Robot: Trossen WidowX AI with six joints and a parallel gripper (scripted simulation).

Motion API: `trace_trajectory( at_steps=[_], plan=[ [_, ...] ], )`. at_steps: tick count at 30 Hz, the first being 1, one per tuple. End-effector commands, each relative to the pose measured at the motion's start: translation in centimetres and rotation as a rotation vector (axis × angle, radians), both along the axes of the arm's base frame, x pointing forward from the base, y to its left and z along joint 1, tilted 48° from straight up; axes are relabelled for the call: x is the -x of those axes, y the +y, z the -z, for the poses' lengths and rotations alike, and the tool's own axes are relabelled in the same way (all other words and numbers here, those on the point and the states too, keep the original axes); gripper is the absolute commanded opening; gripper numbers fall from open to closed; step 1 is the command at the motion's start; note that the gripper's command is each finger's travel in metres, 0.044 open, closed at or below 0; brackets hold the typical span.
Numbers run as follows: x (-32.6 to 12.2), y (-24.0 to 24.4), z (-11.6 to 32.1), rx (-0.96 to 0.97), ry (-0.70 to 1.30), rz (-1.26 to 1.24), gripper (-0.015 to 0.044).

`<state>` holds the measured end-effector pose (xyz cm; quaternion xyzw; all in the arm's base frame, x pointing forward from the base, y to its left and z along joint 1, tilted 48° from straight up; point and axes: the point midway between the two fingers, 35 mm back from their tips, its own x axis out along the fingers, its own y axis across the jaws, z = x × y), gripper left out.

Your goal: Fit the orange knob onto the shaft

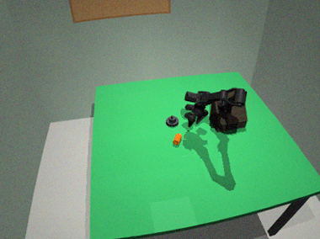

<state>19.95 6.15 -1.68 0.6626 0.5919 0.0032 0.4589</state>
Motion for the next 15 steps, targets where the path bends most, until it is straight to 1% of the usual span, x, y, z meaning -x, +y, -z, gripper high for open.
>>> trace_trajectory(
  at_steps=[1,2,3,13,15],
  plan=[
    [-0.2,0.0,-0.1,-0.006,0.012,0.007,0.0426],
    [-0.6,0.0,-0.2,-0.025,0.048,0.027,0.0440],
    [-1.5,0.0,-0.6,-0.057,0.108,0.060,0.0440],
    [-10.6,1.4,-5.0,-0.384,0.885,0.414,0.0440],
    [-11.6,1.7,-5.6,-0.418,0.994,0.457,0.0440]
  ],
)
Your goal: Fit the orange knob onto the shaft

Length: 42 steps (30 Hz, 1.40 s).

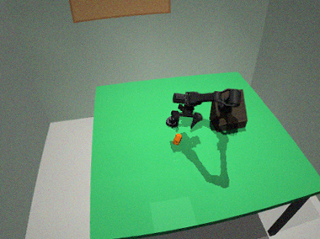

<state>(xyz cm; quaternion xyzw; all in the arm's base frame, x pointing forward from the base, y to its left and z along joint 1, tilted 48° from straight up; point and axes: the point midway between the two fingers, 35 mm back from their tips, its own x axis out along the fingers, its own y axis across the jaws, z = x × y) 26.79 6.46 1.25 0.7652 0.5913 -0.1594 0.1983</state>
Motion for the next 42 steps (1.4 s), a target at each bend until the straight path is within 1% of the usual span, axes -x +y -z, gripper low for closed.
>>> trace_trajectory(
  at_steps=[1,16,22,42],
  plan=[
    [-4.9,1.5,-2.8,-0.188,0.471,0.178,0.0440],
    [-4.8,1.5,-2.7,-0.188,0.471,0.178,0.0440],
    [-4.8,3.1,-1.2,-0.189,0.471,0.178,0.0440],
    [-4.9,5.1,0.7,-0.186,0.472,0.178,0.0440]
  ],
)
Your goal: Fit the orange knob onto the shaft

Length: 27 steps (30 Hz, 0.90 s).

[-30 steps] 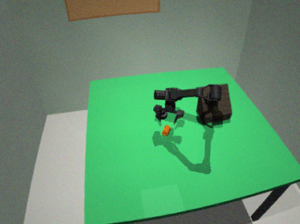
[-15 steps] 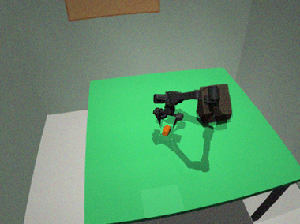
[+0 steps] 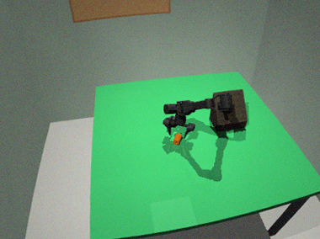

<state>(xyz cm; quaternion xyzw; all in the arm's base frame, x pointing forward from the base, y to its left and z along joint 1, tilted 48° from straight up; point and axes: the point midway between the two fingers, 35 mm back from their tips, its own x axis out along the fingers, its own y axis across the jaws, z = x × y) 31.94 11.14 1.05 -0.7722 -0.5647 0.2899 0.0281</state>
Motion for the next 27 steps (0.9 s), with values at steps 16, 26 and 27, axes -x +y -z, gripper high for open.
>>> trace_trajectory(
  at_steps=[16,26,27],
  plan=[
    [0.3,1.9,1.7,-0.003,0.012,0.002,0.0387],
    [0.3,1.9,1.7,-0.003,0.012,0.002,0.0240],
    [0.3,1.9,1.7,-0.003,0.012,0.002,0.0240]
  ],
)
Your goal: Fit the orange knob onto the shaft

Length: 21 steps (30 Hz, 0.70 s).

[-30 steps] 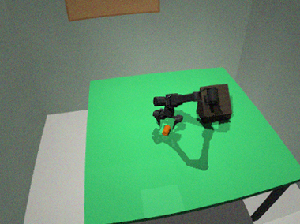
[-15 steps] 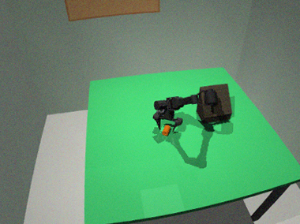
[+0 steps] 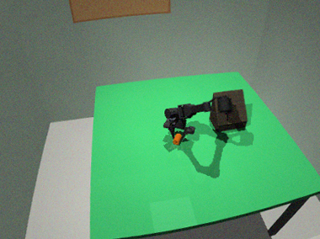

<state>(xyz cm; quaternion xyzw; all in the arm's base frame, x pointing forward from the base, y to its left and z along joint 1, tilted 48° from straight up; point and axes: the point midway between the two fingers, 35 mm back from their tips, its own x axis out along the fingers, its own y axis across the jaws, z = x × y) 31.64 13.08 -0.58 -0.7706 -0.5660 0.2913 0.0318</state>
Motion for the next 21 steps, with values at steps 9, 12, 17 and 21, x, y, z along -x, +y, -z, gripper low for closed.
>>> trace_trajectory(
  at_steps=[9,12,17,21],
  plan=[
    [0.00,0.00,0.08,0.002,0.005,0.004,0.0207],
    [0.00,0.00,0.08,0.002,0.005,0.004,0.0187],
    [-0.03,-0.01,0.02,0.009,0.006,0.000,0.0179],
    [-0.22,-0.03,-0.34,0.058,0.024,-0.023,0.0179]
  ],
)
